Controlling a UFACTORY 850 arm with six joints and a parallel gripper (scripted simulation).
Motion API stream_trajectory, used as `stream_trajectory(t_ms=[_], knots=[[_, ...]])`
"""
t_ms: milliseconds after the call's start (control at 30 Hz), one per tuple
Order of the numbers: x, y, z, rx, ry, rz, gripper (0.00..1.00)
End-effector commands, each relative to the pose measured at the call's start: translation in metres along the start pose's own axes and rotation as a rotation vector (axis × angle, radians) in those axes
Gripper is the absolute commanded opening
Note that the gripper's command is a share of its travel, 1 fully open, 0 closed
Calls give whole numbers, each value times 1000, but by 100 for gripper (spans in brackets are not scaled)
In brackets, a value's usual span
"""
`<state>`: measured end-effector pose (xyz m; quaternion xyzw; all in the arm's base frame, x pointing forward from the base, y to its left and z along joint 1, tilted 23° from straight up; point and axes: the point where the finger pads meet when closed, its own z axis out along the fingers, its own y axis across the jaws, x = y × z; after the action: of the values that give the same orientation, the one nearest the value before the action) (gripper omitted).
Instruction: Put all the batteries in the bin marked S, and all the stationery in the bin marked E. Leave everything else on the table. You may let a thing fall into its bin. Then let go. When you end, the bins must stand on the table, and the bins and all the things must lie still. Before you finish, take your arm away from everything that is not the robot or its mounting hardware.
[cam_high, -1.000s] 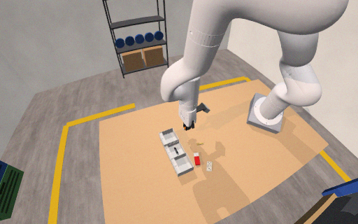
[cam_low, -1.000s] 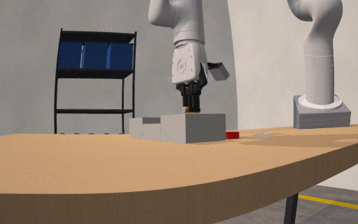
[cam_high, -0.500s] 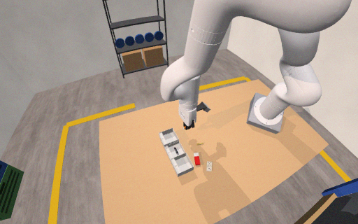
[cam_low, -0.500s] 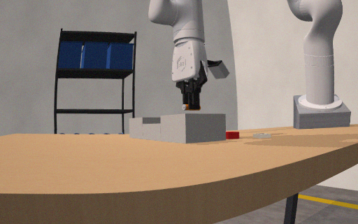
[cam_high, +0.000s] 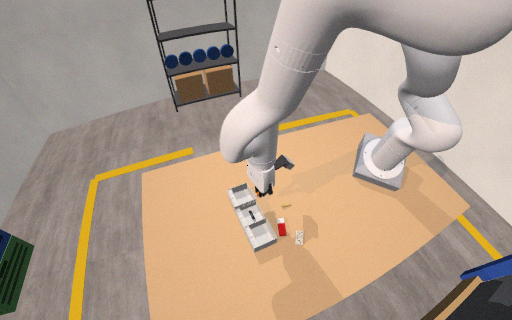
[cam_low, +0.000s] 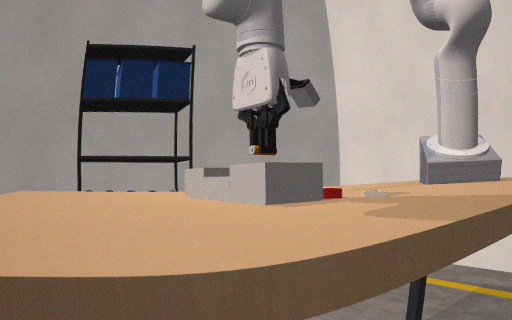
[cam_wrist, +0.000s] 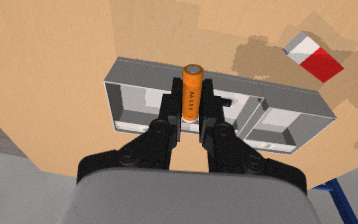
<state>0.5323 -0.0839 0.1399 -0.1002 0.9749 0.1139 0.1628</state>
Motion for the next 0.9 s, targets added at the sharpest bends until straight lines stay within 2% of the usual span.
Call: stream_trajectory(t_ms=[0,233,300,333,800,867], knots=[[-24,12,0,0,2,-157,0],[-60,34,0,0,1,-421,0],[-60,34,0,0,1,-421,0],[-62,35,0,0,1,-528,0],[-62,35,0,-1,21,-980,0],[-62,35,0,-1,21,-980,0]])
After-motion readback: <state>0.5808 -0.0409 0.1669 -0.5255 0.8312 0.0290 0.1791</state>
